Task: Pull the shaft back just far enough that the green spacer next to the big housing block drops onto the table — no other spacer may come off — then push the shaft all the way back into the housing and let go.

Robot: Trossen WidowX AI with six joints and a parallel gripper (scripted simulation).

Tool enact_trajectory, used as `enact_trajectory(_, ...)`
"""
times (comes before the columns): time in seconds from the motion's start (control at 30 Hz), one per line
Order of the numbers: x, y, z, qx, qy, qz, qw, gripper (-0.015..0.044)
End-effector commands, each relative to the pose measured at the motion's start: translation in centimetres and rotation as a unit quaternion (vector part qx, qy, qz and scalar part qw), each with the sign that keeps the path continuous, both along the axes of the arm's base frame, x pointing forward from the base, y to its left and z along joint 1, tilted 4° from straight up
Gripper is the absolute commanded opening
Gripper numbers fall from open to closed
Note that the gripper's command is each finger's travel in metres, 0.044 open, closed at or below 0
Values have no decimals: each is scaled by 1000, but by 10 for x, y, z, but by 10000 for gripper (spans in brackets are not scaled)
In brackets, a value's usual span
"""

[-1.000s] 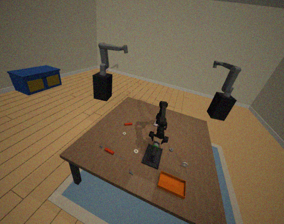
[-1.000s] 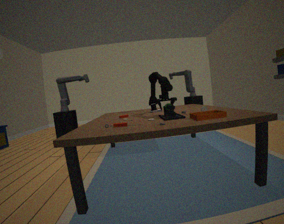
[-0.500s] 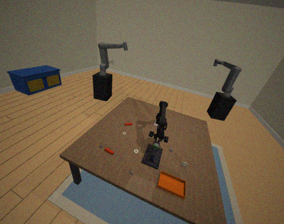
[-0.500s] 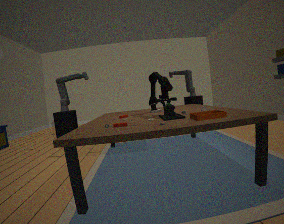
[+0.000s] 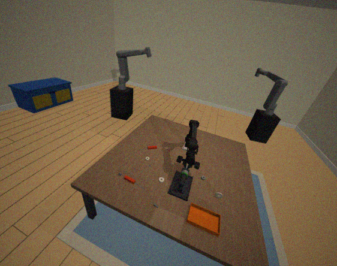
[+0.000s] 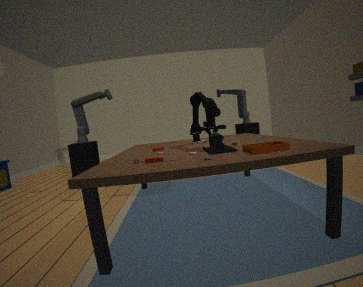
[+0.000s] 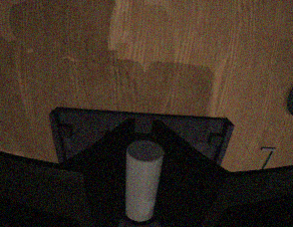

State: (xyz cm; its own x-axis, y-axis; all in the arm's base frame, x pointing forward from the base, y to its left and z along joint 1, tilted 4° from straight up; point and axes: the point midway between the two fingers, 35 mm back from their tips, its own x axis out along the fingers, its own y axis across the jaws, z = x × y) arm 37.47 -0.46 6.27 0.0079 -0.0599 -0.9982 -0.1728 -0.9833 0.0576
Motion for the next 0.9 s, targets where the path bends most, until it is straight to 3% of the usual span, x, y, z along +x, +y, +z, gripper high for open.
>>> enact_trajectory(0.0, -4, 1, 0, 1, 2, 1, 1000, 0)
enact_trajectory(0.87, -16, 3, 0, 2, 2, 1, 1000, 0)
